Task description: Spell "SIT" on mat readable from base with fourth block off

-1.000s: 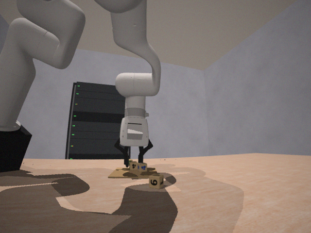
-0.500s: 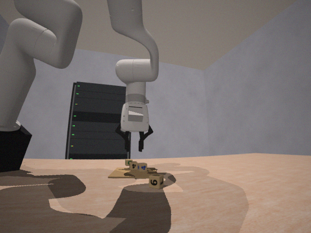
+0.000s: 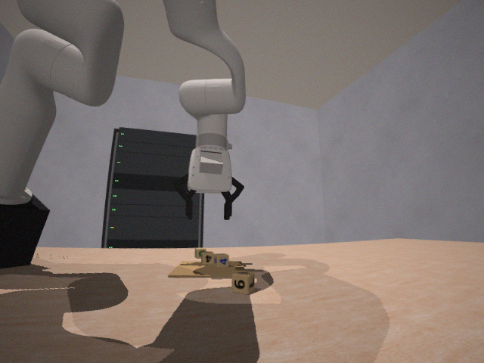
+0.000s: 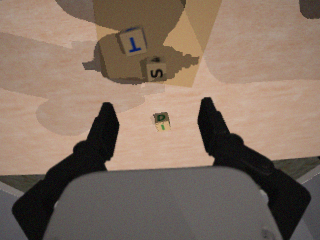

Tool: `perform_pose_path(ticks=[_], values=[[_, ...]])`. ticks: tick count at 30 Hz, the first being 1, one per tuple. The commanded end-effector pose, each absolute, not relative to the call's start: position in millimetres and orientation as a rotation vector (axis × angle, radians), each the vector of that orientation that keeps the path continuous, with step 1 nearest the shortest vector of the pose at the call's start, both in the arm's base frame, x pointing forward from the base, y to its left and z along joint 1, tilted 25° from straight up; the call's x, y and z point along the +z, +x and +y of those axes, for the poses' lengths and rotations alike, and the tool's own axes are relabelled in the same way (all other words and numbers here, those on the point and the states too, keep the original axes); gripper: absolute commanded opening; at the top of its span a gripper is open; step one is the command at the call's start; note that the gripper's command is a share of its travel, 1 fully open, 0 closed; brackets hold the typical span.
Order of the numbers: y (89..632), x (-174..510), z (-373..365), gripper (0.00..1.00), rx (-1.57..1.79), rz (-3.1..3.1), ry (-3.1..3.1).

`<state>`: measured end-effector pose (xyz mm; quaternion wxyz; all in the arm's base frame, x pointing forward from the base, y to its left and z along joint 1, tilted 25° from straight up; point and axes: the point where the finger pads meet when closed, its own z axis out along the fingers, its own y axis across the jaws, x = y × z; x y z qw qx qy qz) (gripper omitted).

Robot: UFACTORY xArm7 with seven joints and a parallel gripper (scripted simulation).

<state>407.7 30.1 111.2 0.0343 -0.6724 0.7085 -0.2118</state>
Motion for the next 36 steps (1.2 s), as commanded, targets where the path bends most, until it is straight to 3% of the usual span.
perform_pose_path(ticks=[1, 22, 36], values=[[407.9, 112.9, 30.9, 1.00, -0.653, 2.175, -2.067], [408.0, 112.9, 30.6, 1.00, -0.650, 2.195, -2.038], [410.3, 114.1, 26.2, 1.00, -0.606, 2.459, -1.599]])
